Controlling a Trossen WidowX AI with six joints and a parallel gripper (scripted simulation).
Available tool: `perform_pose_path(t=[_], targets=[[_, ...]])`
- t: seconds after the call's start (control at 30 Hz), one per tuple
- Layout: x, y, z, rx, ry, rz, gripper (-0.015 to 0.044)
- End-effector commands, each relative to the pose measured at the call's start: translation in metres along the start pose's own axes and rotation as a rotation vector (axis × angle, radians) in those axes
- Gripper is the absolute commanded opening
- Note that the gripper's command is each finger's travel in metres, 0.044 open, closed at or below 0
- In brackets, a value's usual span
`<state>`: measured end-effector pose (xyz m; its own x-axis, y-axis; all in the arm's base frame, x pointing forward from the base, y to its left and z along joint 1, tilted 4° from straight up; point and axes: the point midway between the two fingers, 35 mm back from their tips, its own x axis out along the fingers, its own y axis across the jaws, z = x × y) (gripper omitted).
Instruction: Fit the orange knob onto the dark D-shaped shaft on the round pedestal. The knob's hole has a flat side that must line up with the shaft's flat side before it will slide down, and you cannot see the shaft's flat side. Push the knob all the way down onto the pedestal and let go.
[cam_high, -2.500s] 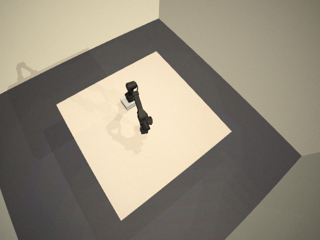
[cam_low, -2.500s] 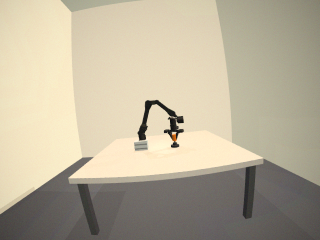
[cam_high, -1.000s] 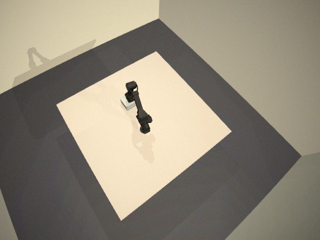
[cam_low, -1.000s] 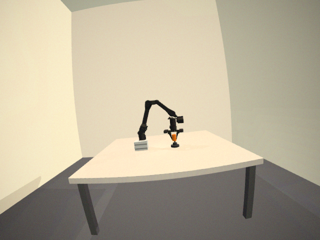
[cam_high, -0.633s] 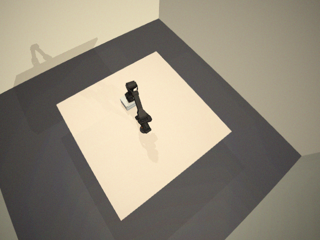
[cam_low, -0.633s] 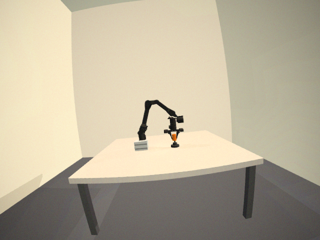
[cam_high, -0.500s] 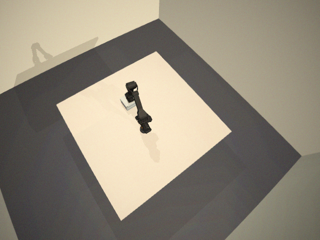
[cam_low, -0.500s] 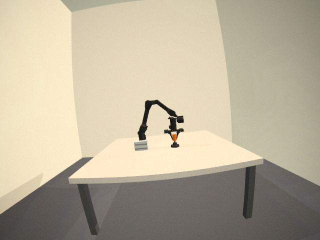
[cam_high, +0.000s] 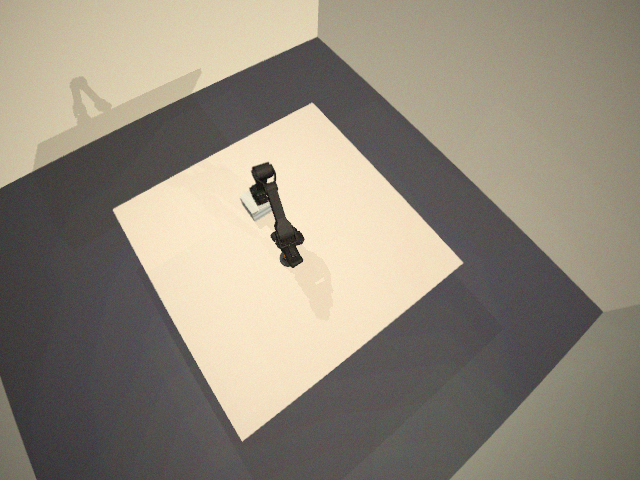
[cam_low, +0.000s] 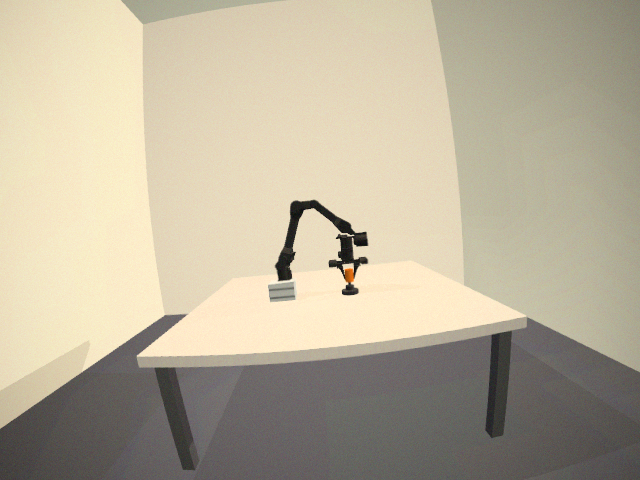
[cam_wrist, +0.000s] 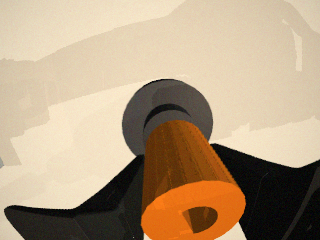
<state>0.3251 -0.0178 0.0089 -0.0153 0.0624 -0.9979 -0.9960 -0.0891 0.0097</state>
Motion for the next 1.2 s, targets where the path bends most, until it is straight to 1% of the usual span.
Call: perform_pose_path(t=[0.0, 0.4, 0.63, 1.17], targets=[[-0.0003, 0.0019, 0.0000, -0.004, 0.002, 0.000, 0.0000], [-0.0046, 0.0037, 0.0001, -0.013, 0.002, 0.001, 0.0000], [-0.0060, 0.0026, 0.0000, -0.214, 0.002, 0.001, 0.0000], [-0.0001, -0.0012, -0.0005, -0.214, 0.002, 0.000, 0.0000]])
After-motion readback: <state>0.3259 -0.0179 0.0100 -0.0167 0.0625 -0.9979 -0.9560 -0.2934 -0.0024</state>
